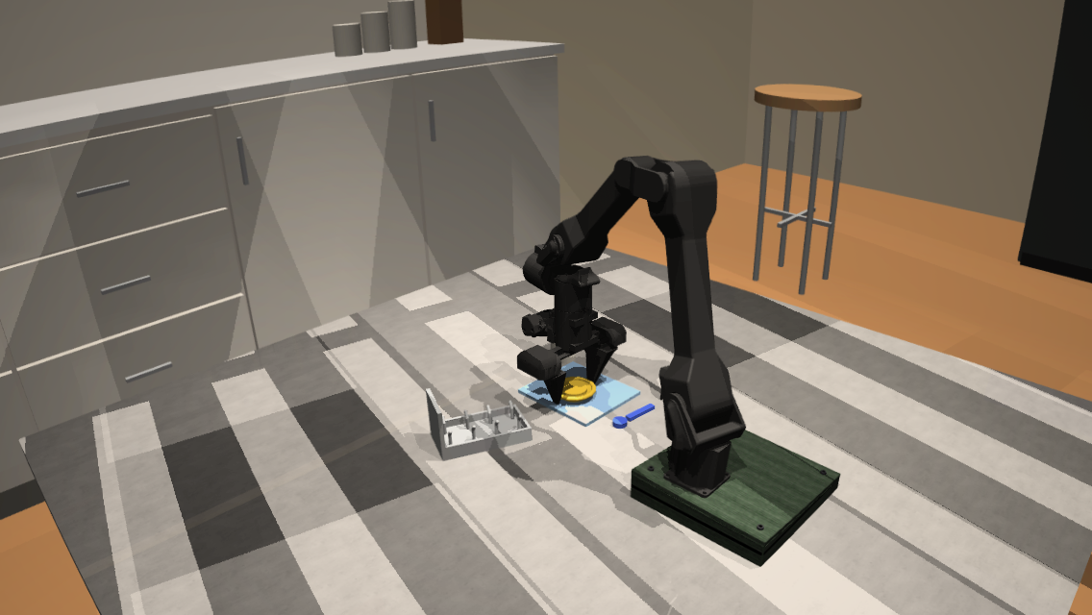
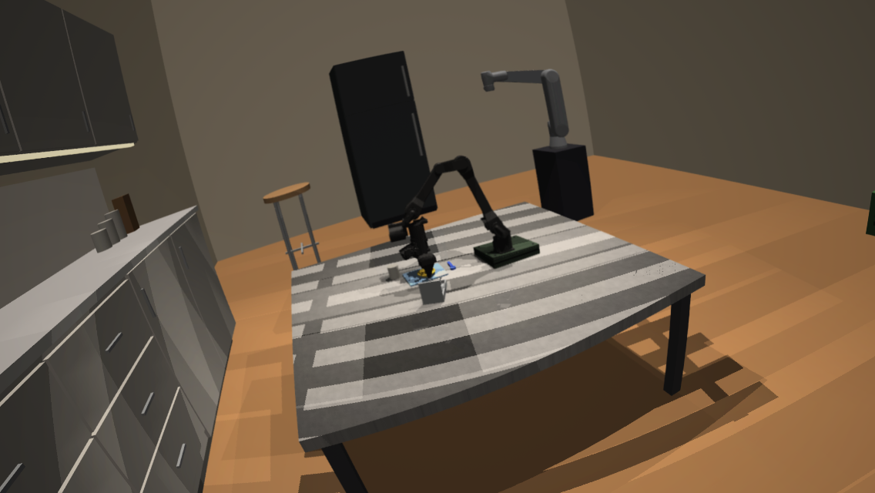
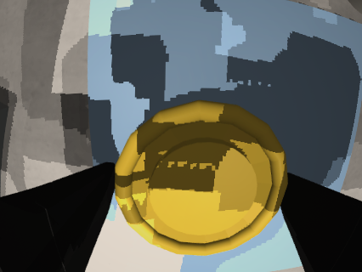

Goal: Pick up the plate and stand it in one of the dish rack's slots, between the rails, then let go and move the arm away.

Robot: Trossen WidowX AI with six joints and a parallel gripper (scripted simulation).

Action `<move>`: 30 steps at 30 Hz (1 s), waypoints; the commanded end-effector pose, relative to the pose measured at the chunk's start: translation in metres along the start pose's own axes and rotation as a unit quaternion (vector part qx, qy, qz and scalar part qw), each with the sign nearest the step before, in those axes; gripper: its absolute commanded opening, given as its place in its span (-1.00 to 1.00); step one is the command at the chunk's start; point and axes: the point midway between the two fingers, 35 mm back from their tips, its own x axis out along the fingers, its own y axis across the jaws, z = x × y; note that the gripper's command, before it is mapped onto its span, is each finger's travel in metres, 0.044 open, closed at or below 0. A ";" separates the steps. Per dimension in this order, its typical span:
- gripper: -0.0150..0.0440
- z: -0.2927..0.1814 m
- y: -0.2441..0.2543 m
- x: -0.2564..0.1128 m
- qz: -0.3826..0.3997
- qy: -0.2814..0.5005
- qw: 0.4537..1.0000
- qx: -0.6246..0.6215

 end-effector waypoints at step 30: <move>-0.49 0.017 -0.002 -0.097 -0.001 -0.001 1.000 -0.002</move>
